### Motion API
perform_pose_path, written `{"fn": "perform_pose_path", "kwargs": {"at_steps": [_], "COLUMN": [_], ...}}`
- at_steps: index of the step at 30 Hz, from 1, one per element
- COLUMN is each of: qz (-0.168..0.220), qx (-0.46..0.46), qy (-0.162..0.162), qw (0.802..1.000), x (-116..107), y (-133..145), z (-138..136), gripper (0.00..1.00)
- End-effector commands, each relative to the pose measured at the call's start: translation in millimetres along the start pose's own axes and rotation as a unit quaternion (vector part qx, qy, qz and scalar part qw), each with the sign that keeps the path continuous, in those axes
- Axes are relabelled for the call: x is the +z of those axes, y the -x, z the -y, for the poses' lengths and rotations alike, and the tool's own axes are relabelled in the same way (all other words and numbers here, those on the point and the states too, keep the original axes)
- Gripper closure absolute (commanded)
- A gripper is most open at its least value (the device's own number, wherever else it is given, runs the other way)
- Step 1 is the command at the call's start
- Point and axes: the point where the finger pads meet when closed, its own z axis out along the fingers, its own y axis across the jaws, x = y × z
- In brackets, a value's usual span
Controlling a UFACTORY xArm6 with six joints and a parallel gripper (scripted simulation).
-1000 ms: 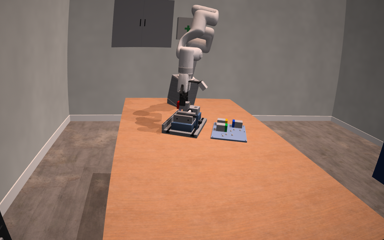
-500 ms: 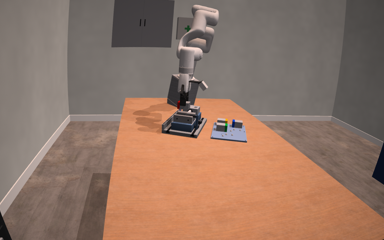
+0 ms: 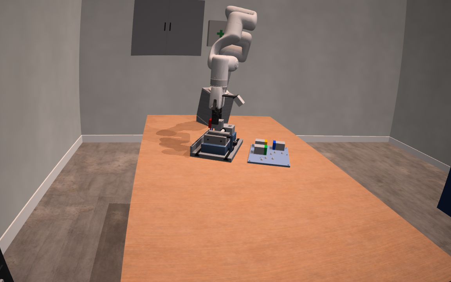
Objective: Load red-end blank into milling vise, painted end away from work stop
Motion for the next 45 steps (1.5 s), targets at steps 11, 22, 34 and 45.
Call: {"fn": "perform_pose_path", "kwargs": {"at_steps": [11,22,34,45], "qz": [0.000,0.000,0.000,0.000], "qx": [0.000,0.000,0.000,0.000], "qy": [0.002,0.002,0.002,0.002], "qw": [1.000,1.000,1.000,1.000], "x": [28,28,28,25], "y": [-2,-2,-2,-2], "z": [-1,-1,-2,-2], "gripper": [1.00,1.00,1.00,1.00]}}
